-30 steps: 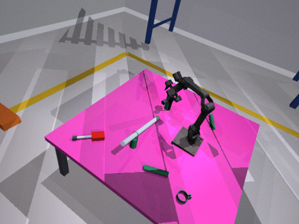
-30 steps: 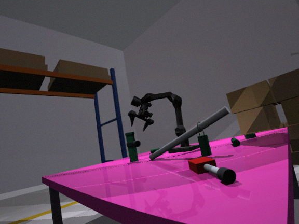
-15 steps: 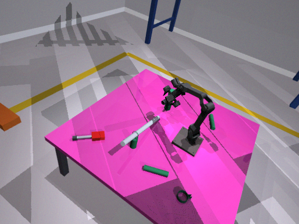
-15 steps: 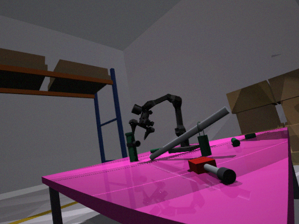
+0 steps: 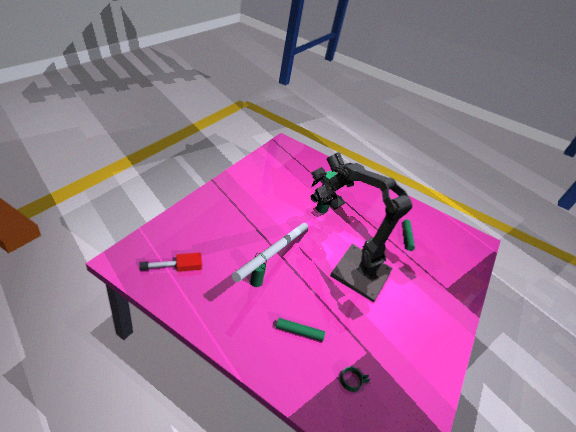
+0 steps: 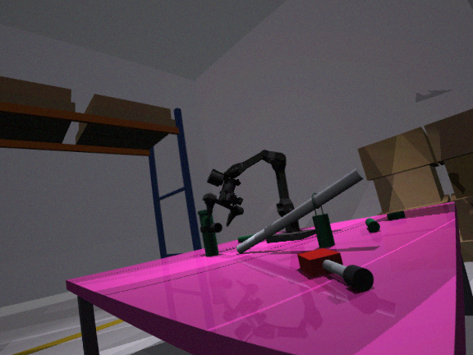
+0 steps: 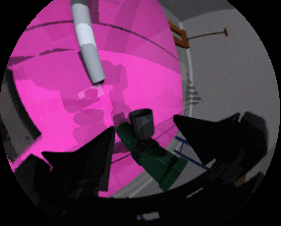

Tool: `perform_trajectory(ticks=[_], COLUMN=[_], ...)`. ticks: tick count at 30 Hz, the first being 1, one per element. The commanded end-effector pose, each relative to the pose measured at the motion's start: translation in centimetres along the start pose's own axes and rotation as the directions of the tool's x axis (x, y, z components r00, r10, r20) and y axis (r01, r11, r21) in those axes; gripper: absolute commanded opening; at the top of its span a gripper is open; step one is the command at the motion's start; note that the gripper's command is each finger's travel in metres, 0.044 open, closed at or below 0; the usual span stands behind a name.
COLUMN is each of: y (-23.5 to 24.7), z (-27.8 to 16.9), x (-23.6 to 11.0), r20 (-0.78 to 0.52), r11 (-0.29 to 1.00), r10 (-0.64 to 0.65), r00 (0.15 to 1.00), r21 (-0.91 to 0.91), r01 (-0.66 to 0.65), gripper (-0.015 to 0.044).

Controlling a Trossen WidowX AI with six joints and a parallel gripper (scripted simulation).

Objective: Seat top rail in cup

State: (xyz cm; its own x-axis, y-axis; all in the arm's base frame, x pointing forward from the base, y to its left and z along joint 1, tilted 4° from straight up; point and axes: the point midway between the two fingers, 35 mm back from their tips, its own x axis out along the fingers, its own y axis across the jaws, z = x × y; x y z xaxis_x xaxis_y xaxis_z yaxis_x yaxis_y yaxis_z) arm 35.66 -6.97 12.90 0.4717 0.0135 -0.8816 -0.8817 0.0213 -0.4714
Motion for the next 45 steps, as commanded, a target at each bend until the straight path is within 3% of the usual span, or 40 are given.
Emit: perform_trajectory(ticks=[1, 30, 42, 45], y=[0.0, 0.1, 0.1, 0.1], z=[0.0, 0.1, 0.1, 0.1], x=[0.5, 5.2, 5.3, 5.3], r20=[0.001, 0.001, 0.001, 0.001], r11=[1.0, 1.0, 1.0, 1.0], r10=[-0.002, -0.004, -0.004, -0.004], r00=[1.0, 1.0, 1.0, 1.0], r21=[0.002, 0.002, 0.002, 0.002], r01=[0.002, 0.004, 0.004, 0.004], gripper=[0.044, 0.044, 0.0125, 0.0105])
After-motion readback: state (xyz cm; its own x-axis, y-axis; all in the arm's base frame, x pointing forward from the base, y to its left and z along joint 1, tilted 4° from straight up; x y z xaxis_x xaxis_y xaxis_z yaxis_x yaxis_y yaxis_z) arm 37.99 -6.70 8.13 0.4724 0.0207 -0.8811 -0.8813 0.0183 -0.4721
